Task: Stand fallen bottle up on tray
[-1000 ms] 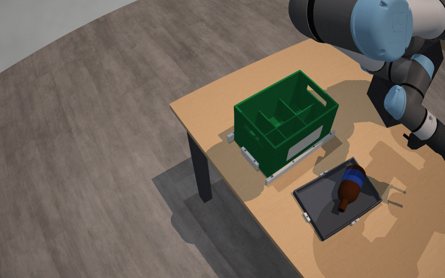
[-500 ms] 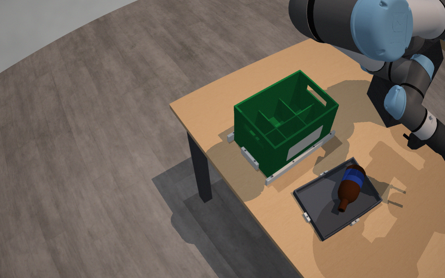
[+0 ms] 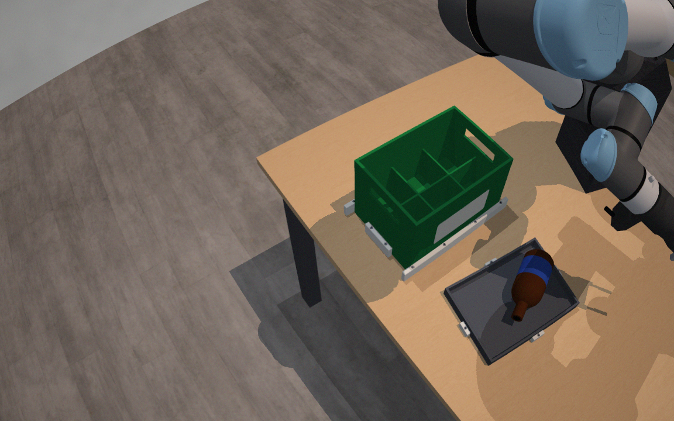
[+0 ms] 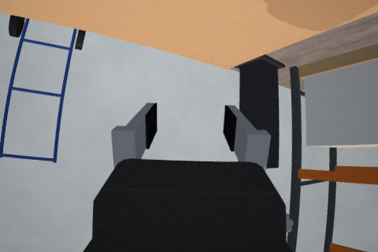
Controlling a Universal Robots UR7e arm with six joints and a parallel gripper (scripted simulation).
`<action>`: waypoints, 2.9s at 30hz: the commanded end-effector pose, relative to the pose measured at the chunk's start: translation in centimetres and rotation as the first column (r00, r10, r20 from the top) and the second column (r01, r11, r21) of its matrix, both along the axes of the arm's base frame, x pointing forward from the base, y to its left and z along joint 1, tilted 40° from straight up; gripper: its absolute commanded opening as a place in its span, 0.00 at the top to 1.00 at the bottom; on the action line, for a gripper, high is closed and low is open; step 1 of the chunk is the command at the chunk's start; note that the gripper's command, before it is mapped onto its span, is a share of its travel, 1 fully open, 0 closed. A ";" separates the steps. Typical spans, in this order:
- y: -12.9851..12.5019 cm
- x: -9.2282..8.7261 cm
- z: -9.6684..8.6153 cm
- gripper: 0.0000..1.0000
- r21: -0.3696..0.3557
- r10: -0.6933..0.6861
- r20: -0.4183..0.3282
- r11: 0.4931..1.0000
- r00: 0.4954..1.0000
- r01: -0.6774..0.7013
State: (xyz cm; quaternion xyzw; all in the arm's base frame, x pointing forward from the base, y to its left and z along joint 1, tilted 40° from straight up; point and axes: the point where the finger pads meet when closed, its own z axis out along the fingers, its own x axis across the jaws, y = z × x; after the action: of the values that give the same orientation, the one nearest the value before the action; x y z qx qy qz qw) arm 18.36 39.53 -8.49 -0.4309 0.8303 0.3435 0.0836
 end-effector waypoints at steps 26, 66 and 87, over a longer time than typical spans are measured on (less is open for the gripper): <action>-4.3 9.4 0.9 0.00 -0.335 0.382 0.442 0.910 0.812 -0.245; -10.9 20.1 9.0 0.00 -0.836 0.846 0.418 0.501 0.331 -0.225; -14.4 23.7 15.1 0.00 -0.971 0.967 0.191 0.211 0.167 -0.113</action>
State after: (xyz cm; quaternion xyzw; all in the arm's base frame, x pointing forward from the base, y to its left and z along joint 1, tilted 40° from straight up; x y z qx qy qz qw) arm 41.46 25.74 5.49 -0.8258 0.4601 -0.3052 0.1149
